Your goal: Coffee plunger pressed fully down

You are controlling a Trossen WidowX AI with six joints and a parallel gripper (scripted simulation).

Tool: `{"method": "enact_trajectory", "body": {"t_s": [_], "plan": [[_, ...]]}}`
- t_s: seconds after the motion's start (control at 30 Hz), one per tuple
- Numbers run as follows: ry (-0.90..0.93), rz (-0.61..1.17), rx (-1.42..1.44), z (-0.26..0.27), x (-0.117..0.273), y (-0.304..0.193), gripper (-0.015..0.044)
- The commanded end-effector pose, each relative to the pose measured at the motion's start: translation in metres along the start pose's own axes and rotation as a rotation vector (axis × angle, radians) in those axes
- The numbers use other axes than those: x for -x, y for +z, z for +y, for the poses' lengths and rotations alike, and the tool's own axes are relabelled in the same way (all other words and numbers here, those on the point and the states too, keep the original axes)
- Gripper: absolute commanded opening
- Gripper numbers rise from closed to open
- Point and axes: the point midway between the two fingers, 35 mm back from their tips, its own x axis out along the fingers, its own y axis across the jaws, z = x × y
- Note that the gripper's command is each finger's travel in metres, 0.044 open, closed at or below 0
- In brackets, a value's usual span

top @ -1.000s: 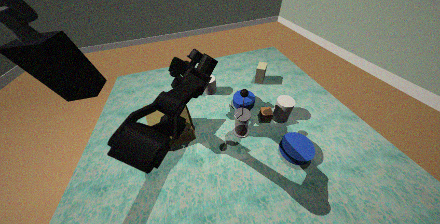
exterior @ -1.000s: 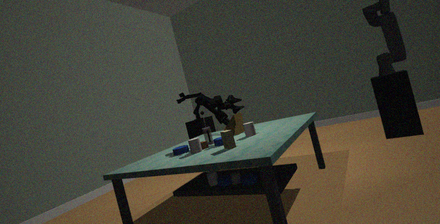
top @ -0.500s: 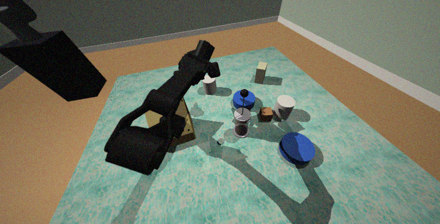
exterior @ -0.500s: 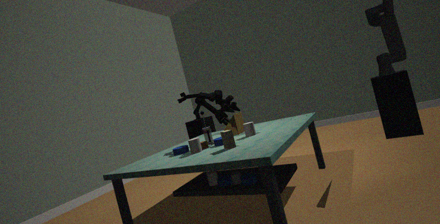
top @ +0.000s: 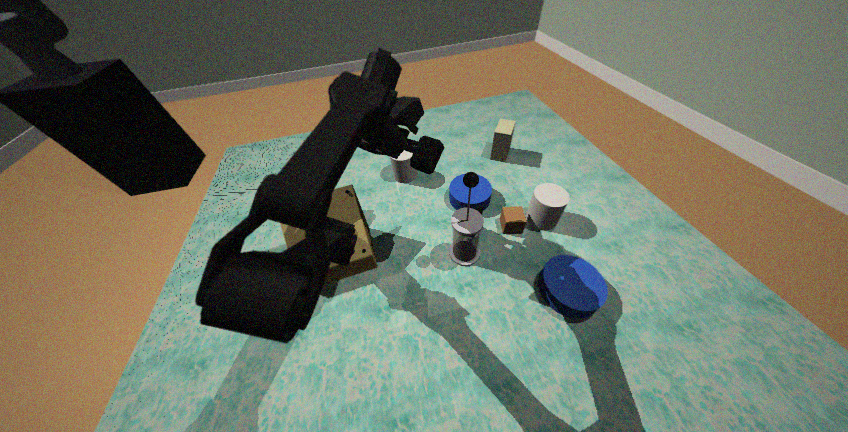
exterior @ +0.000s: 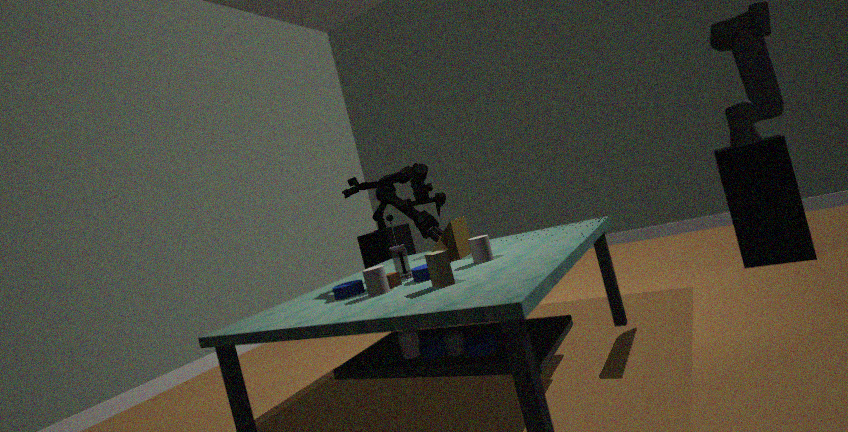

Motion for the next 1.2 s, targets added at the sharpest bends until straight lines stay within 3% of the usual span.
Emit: {"method": "enact_trajectory", "body": {"t_s": [0.0, 0.4, 0.77, 1.17], "plan": [[-0.352, -0.11, -0.362, -0.064, 0.05, 0.007, 0.044], [-0.628, -0.408, -0.661, -0.115, 0.114, 0.017, 0.044], [-0.627, -0.409, -0.661, -0.111, 0.065, -0.015, 0.044], [-0.618, -0.399, -0.665, -0.114, 0.054, -0.014, 0.044]]}}
